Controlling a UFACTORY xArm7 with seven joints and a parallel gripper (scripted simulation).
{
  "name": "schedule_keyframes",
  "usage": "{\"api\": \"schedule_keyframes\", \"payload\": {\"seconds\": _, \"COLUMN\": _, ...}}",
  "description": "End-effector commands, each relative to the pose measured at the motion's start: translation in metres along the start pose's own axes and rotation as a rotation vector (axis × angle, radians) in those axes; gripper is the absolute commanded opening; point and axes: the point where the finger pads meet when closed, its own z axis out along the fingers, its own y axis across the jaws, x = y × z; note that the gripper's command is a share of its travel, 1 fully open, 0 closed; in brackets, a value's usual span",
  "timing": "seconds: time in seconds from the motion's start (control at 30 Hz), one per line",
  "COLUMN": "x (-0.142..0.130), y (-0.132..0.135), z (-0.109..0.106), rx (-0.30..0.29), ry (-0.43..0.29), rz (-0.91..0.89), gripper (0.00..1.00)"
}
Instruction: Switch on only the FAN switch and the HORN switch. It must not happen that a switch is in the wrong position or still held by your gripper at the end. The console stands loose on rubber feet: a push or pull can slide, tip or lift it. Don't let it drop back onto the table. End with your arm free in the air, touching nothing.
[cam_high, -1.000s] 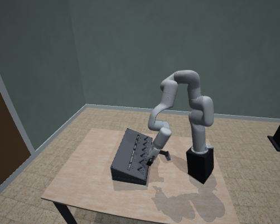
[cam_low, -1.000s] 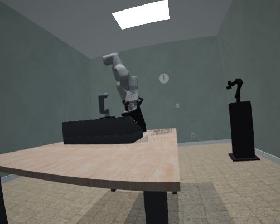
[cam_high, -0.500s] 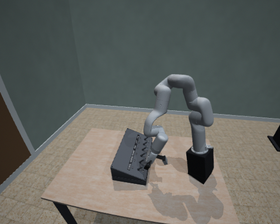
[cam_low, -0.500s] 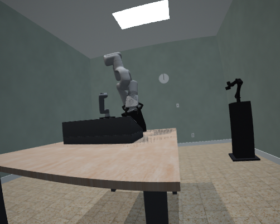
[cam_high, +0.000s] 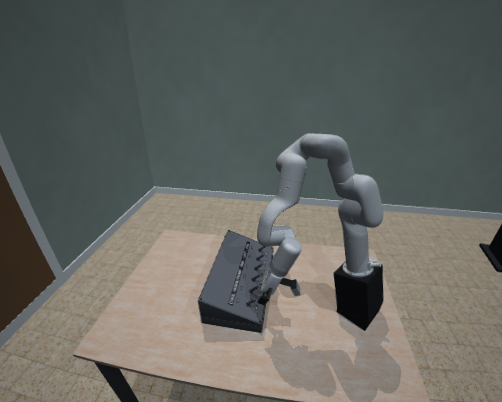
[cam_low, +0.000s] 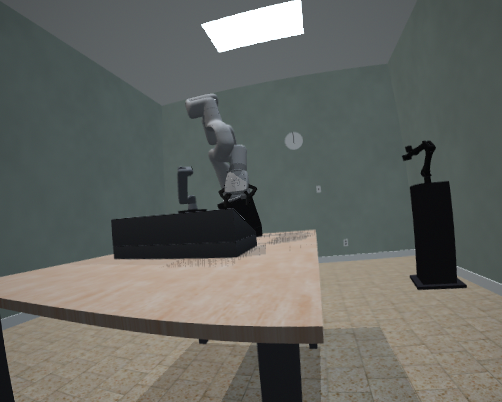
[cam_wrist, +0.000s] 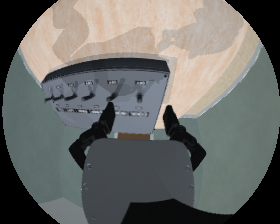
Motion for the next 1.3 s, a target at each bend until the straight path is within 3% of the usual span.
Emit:
{"api": "schedule_keyframes", "payload": {"seconds": 0.0, "x": -0.0011, "y": 0.0008, "z": -0.0005, "rx": -0.002, "ry": -0.002, "rz": 0.000, "gripper": 1.00}}
{"api": "schedule_keyframes", "payload": {"seconds": 1.27, "x": -0.0011, "y": -0.0058, "z": -0.0005, "rx": -0.002, "ry": -0.002, "rz": 0.000, "gripper": 1.00}}
